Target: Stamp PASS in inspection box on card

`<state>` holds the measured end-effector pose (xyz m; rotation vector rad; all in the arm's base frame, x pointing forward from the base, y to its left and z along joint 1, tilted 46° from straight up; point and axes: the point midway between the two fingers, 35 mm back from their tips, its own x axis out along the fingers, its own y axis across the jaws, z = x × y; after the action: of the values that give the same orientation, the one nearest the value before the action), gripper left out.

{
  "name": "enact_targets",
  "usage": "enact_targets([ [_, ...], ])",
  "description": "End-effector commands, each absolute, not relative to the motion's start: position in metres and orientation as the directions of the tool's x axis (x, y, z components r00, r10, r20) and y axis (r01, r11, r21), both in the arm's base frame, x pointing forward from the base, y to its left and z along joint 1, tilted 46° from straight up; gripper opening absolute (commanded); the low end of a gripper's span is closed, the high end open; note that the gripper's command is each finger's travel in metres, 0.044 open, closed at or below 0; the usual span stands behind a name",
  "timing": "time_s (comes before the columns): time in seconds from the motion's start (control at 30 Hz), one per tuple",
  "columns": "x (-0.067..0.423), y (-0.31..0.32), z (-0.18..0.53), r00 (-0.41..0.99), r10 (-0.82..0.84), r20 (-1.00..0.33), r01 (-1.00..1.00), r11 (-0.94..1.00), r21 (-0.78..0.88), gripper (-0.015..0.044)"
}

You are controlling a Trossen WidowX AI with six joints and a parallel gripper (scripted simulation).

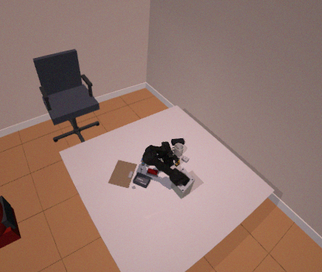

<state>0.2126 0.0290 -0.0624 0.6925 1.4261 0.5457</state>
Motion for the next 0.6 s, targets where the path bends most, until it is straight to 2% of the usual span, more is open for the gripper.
enact_targets([
  [0.0, 0.2144, 0.0260, -0.0605, 0.087, 0.707, -0.702, 0.055, 0.700, 0.712, 0.0000],
  [0.57, 0.2145, 0.0200, -0.0554, 0.087, 0.705, -0.704, 0.055, 0.702, 0.710, 0.0000],
])
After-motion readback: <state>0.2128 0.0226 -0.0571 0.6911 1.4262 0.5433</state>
